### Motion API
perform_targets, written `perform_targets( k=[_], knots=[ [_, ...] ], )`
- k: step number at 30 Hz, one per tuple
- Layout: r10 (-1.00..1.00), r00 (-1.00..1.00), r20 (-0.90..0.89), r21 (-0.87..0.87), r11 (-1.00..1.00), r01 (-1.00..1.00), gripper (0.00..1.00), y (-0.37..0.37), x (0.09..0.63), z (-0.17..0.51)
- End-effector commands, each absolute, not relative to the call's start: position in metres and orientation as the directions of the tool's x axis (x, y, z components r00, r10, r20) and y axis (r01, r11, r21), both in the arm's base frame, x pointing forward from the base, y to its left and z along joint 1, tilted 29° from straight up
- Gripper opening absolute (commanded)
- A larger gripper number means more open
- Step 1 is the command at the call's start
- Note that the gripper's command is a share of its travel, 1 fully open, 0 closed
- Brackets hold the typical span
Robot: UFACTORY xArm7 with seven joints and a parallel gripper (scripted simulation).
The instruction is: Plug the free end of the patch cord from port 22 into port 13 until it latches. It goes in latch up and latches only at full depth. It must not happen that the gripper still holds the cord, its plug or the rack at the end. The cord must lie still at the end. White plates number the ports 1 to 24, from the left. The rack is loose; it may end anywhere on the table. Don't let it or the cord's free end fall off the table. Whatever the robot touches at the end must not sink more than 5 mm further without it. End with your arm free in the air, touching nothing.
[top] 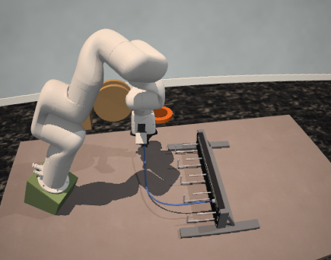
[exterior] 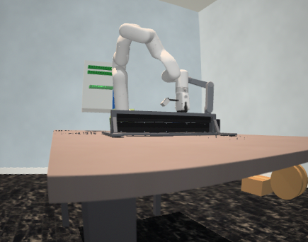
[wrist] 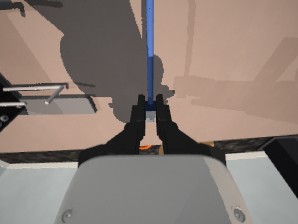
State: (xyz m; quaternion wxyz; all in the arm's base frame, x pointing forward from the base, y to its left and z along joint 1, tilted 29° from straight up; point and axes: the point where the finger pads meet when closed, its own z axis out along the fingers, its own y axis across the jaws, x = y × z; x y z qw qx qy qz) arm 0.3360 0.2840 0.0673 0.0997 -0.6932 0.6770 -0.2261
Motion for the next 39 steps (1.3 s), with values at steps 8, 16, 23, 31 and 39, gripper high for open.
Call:
perform_targets(
  k=[8, 16, 23, 31, 39],
  knots=[
    [-0.985, -0.031, 0.169, -0.448, -0.049, -0.893, 0.00, 0.284, 0.337, 0.070],
    [-0.986, -0.097, 0.135, -0.459, 0.024, -0.888, 0.00, 0.275, 0.343, 0.076],
    [-0.978, -0.189, 0.087, -0.470, 0.128, -0.874, 0.00, 0.262, 0.350, 0.086],
    [-0.941, -0.340, 0.003, -0.477, 0.297, -0.827, 0.00, 0.241, 0.363, 0.102],
    [-0.832, -0.541, -0.119, -0.462, 0.529, -0.712, 0.00, 0.209, 0.382, 0.127]
  ],
)
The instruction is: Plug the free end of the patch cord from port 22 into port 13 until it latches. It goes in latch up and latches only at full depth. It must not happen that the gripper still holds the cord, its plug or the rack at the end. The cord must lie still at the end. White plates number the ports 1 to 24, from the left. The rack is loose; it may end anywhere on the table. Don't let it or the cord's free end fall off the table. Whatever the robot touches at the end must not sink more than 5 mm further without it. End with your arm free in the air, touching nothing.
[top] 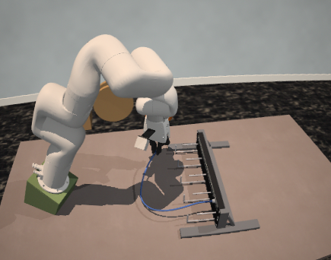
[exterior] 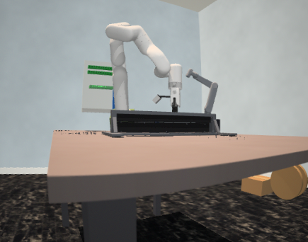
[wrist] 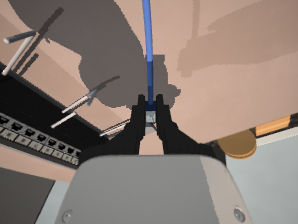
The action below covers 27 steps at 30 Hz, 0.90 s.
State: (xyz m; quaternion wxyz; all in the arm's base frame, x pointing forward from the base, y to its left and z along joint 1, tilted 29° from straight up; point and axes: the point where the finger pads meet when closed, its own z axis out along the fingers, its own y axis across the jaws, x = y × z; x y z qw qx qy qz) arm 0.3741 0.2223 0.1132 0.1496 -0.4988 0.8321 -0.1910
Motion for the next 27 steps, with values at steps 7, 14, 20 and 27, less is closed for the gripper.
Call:
perform_targets(
  k=[7, 14, 20, 27],
  knots=[
    [-0.723, -0.661, -0.200, -0.432, 0.671, -0.603, 0.00, 0.187, 0.395, 0.144],
    [-0.532, -0.791, -0.301, -0.368, 0.830, -0.419, 0.00, 0.156, 0.413, 0.167],
    [-0.419, -0.839, -0.347, -0.325, 0.893, -0.311, 0.00, 0.140, 0.423, 0.180],
    [-0.245, -0.883, -0.401, -0.254, 0.955, -0.150, 0.00, 0.117, 0.436, 0.197]
  ],
)
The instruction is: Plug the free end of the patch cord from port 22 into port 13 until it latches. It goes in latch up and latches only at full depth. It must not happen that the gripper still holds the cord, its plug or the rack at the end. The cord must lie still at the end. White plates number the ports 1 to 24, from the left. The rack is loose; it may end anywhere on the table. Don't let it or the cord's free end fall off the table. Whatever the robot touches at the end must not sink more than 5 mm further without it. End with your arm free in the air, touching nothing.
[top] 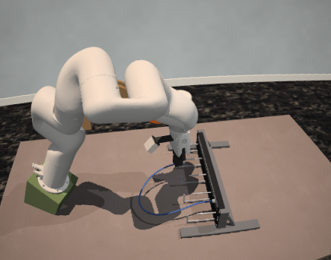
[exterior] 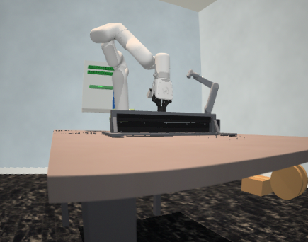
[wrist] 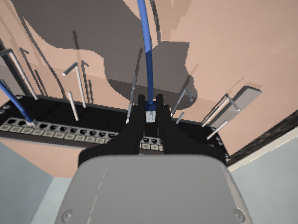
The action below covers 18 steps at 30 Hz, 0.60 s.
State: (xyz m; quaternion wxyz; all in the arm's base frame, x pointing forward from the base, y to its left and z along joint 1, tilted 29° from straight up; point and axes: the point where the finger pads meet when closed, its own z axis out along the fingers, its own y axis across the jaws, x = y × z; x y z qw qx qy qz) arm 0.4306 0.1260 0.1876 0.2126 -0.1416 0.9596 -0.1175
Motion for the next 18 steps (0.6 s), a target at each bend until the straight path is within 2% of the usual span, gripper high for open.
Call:
perform_targets(
  k=[1, 7, 18],
  knots=[
    [-0.225, -0.886, -0.406, -0.246, 0.960, -0.131, 0.00, 0.114, 0.438, 0.199],
    [-0.131, -0.894, -0.428, -0.205, 0.978, -0.046, 0.00, 0.103, 0.445, 0.208],
    [-0.079, -0.895, -0.438, -0.182, 0.983, 0.002, 0.00, 0.096, 0.449, 0.213]
  ],
)
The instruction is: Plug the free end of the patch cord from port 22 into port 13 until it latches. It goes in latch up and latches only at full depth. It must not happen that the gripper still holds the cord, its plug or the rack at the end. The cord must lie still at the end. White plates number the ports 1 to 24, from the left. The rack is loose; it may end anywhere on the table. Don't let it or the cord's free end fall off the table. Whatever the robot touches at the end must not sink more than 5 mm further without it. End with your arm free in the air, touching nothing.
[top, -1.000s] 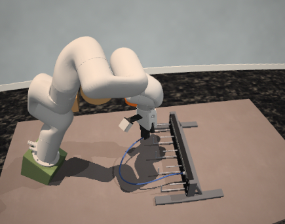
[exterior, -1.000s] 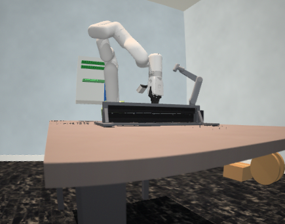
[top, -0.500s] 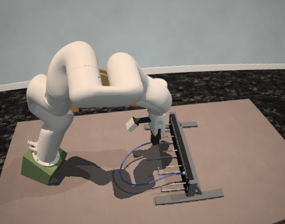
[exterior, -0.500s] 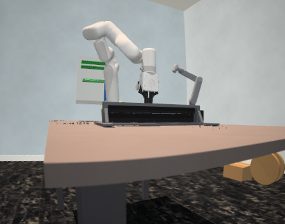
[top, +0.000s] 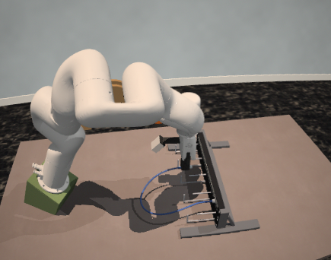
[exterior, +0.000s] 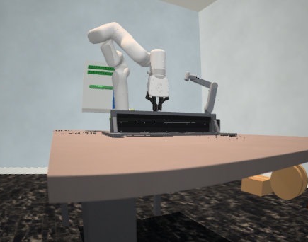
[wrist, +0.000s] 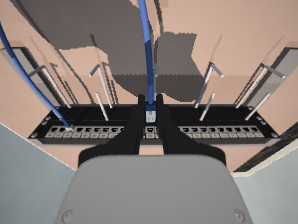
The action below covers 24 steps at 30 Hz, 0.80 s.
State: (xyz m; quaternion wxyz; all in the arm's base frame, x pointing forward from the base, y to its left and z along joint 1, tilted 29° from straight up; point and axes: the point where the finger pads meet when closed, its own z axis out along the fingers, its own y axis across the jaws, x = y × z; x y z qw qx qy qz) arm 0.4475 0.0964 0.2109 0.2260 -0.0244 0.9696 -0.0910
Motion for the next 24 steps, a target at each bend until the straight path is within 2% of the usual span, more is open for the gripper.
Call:
perform_targets(
  k=[1, 24],
  knots=[
    [-0.078, -0.895, -0.438, -0.181, 0.983, 0.003, 0.00, 0.0959, 0.4487, 0.2132],
    [-0.077, -0.896, -0.438, -0.180, 0.984, 0.004, 0.00, 0.0958, 0.4501, 0.2131]
  ],
)
